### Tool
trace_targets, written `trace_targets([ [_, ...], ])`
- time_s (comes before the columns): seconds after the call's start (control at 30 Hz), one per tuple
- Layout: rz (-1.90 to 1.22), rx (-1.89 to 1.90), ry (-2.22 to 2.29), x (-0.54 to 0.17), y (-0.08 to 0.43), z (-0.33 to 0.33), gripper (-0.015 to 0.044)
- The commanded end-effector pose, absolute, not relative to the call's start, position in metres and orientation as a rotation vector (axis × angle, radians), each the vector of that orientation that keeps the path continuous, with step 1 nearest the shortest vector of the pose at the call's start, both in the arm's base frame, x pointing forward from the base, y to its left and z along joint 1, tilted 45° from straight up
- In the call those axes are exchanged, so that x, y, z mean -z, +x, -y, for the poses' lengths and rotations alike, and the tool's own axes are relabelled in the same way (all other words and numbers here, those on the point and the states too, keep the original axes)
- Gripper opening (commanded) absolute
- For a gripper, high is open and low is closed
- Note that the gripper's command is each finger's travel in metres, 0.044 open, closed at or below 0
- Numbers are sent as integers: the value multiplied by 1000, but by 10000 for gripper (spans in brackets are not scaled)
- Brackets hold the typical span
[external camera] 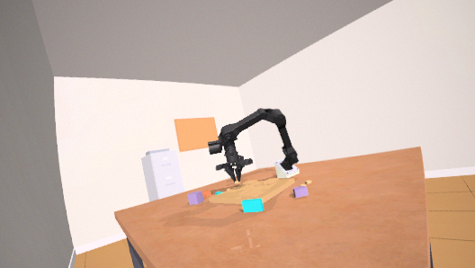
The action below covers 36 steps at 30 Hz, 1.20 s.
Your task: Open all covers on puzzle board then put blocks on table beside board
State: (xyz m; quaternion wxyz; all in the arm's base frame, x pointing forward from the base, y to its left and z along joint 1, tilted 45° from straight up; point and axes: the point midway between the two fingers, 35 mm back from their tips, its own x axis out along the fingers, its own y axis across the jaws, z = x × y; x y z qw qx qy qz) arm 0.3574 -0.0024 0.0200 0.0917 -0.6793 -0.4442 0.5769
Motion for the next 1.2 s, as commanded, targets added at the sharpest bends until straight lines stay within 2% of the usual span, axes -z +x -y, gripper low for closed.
trace_targets([
  [0.0,1707,-1581,-2197,-25,360,8,80],
  [0.27,2627,-1007,-2424,-34,361,17,80],
  [0.53,3442,-39,-2316,-42,362,25,80],
  [0.87,3896,1200,-1785,-50,362,32,80],
  [1.07,3901,2063,-1210,-53,362,36,80],
  [1.17,3877,2191,-1108,-54,362,36,80],
])
